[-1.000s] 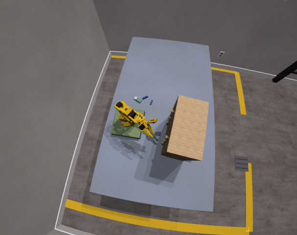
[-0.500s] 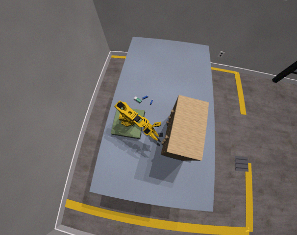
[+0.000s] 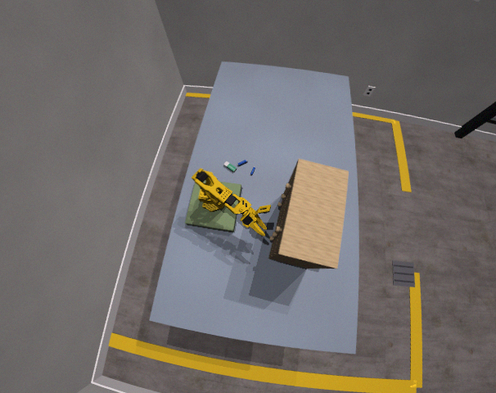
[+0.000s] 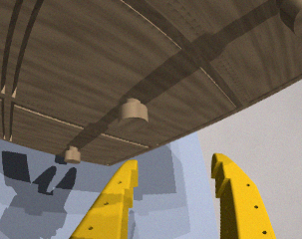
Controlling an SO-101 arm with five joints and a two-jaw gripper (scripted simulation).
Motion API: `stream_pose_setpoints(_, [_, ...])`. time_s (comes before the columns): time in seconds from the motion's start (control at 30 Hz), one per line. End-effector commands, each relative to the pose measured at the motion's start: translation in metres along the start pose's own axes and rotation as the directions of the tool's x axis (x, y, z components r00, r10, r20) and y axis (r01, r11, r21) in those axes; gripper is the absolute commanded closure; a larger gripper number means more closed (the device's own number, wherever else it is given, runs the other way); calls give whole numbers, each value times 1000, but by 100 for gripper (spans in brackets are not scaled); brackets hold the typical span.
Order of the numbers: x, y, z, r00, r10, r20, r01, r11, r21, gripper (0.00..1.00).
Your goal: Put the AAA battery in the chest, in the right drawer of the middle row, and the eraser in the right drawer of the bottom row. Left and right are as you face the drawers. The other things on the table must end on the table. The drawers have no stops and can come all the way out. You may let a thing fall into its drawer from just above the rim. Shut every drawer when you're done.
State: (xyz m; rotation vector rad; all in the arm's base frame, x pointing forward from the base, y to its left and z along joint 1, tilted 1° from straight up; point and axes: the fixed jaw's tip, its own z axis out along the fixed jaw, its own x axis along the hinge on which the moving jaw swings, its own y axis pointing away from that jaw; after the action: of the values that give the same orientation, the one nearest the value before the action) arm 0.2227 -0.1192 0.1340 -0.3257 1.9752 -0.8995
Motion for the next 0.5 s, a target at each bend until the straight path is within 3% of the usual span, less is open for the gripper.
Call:
stream_pose_setpoints(0.0, [1, 5, 1, 1000, -11, 0, 11, 1000, -17, 79])
stream_pose_setpoints(0.47, [1, 8, 2, 1000, -13, 4, 13, 1000, -21, 79])
